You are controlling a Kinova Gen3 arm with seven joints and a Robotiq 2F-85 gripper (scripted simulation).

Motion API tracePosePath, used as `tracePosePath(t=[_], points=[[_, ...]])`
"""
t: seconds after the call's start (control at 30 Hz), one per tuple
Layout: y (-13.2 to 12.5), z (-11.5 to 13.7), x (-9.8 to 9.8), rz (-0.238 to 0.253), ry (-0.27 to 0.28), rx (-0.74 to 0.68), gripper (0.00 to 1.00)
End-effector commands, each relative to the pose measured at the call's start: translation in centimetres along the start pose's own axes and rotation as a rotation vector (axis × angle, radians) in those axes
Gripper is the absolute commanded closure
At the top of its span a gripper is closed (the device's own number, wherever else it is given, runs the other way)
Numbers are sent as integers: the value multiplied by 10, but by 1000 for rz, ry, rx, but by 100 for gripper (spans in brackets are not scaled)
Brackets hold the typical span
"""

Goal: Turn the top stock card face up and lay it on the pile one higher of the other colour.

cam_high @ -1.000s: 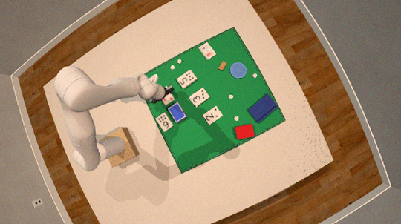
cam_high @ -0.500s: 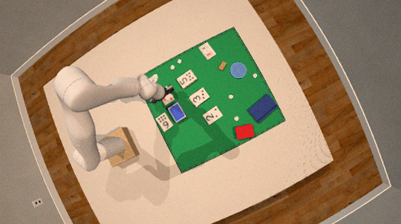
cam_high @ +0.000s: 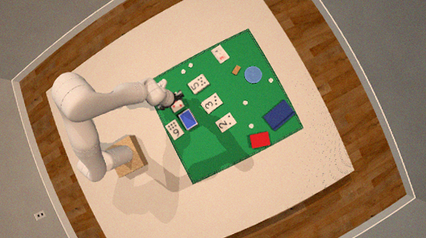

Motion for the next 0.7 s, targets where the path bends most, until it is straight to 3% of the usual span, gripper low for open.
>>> tracePosePath(t=[0.0,0.23,0.67], points=[[3,2,12,-14,7,2,28],[3,2,26,-14,7,2,28],[3,2,26,-14,7,2,28]])
Point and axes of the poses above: the point where the finger pads meet when closed, its own x axis back along the fingers, its own y axis across the jaws, z = x × y, the point moved 8 cm from there along x, back along the fingers, and after that the axes turned 5 degrees about -x, right-handed, at the moved point
